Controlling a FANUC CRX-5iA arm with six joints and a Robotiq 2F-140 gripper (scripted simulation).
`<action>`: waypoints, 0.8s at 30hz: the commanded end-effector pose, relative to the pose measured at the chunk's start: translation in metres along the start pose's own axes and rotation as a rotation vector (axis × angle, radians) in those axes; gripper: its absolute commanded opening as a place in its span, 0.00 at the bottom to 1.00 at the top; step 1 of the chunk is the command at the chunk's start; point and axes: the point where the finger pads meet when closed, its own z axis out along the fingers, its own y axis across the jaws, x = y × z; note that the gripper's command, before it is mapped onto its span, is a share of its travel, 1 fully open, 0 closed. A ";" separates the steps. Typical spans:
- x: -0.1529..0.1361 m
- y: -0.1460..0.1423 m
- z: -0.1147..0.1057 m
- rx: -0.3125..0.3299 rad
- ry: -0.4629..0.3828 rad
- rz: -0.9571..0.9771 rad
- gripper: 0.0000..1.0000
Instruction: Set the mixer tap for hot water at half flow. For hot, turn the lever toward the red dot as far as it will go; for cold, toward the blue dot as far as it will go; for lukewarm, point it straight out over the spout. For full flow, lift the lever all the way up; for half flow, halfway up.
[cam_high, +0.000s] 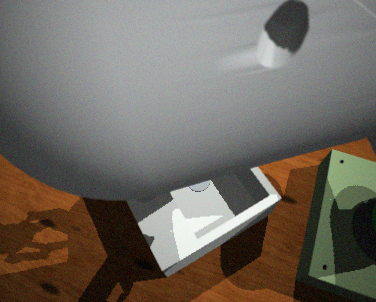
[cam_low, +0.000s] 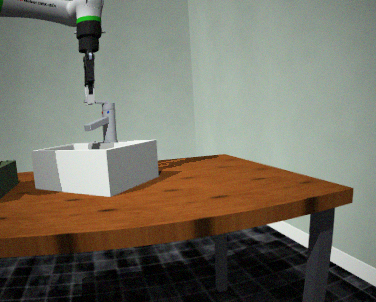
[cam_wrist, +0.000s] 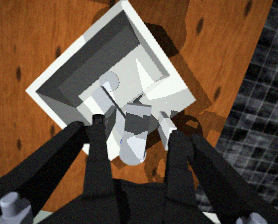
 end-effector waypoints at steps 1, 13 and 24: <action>0.000 0.000 0.006 0.000 -0.001 0.000 0.43; 0.000 0.000 0.017 0.000 -0.001 0.000 0.43; 0.000 0.000 0.021 0.000 -0.001 0.000 0.43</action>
